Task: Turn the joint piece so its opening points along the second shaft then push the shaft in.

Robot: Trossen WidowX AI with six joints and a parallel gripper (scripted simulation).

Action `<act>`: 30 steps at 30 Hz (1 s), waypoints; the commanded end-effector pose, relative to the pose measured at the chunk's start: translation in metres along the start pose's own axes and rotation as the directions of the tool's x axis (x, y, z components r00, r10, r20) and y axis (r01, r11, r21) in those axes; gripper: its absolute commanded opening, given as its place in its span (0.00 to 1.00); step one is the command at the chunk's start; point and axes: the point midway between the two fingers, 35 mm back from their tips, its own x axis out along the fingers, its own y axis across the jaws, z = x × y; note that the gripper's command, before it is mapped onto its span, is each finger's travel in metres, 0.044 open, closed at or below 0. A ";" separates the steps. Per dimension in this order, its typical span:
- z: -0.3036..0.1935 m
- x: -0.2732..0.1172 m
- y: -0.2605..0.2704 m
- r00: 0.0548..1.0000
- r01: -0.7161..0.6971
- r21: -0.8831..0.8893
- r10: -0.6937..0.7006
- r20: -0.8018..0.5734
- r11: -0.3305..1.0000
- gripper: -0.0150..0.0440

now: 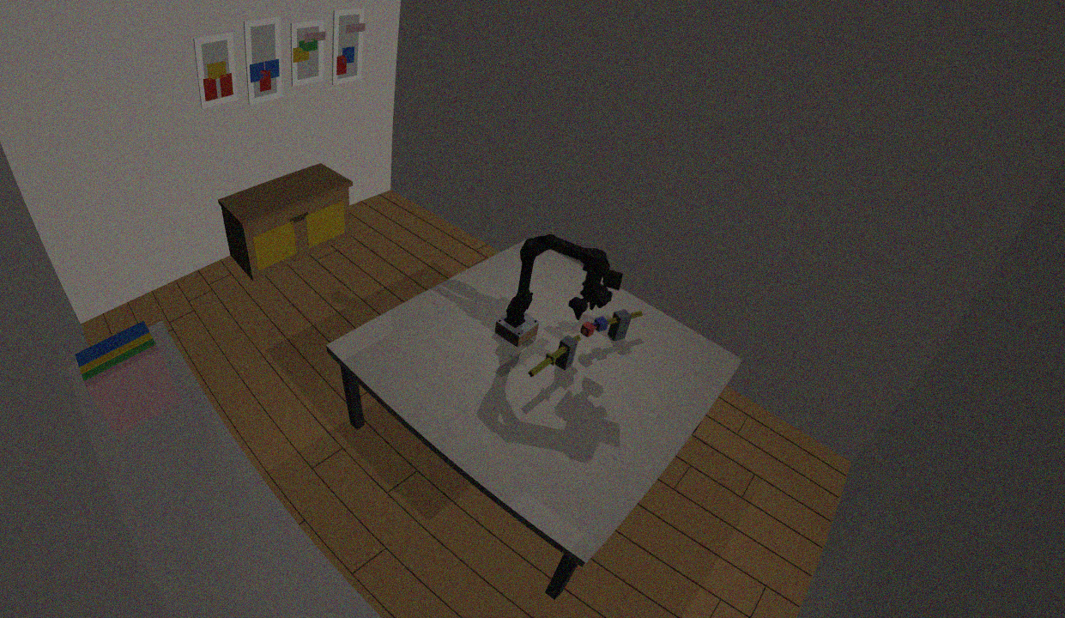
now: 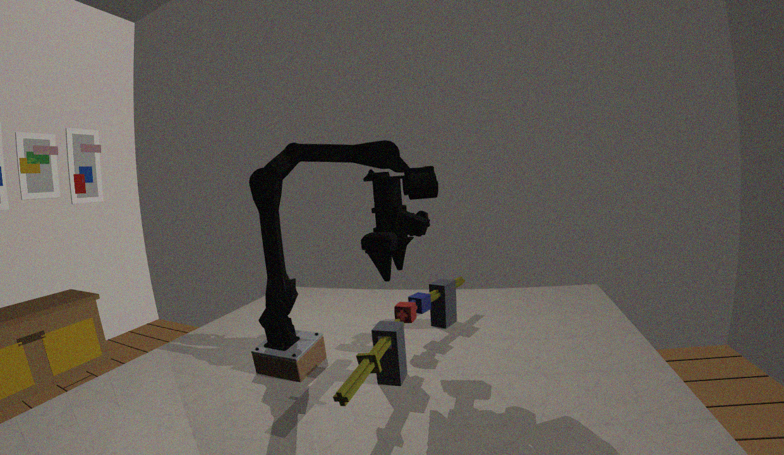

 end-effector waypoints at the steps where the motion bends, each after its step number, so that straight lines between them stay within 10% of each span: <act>1: -0.004 0.014 -0.025 1.000 0.005 0.003 -0.005 0.002 1.000 1.00; 30: -0.003 0.023 -0.025 1.000 0.017 0.663 -0.023 0.000 0.749 1.00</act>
